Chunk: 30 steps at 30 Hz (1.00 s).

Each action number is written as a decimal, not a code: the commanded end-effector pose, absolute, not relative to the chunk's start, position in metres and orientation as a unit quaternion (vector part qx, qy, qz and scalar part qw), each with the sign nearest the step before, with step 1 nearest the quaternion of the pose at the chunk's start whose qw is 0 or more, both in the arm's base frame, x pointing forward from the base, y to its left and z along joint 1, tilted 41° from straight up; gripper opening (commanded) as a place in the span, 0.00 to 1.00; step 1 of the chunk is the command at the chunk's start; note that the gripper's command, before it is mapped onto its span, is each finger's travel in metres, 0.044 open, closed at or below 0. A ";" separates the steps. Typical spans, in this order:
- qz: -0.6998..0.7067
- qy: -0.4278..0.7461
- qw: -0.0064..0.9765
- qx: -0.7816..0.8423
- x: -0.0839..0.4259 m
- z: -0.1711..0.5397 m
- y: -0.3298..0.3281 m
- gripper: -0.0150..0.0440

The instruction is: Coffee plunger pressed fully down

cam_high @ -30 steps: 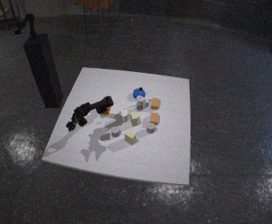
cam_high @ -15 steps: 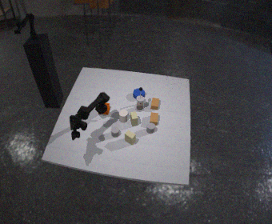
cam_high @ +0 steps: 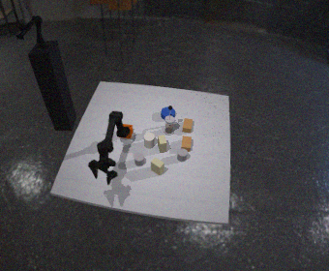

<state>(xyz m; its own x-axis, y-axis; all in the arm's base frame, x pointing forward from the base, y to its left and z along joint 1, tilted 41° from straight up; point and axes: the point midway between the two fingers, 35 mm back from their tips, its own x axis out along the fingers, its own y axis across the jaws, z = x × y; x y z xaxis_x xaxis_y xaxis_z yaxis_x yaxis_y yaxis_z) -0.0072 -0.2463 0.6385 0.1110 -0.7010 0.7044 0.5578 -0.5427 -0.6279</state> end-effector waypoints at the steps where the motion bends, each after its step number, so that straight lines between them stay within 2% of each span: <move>1: -0.646 0.035 0.533 -0.546 0.018 0.626 -0.263 1.00; 12: -0.579 -0.003 0.707 -0.406 0.115 0.567 -0.301 1.00; 18: -0.512 0.009 0.801 -0.310 0.196 0.519 -0.300 1.00; 25: -0.415 0.055 0.881 -0.221 0.293 0.457 -0.259 1.00; 30: -0.343 0.092 0.916 -0.184 0.347 0.418 -0.206 1.00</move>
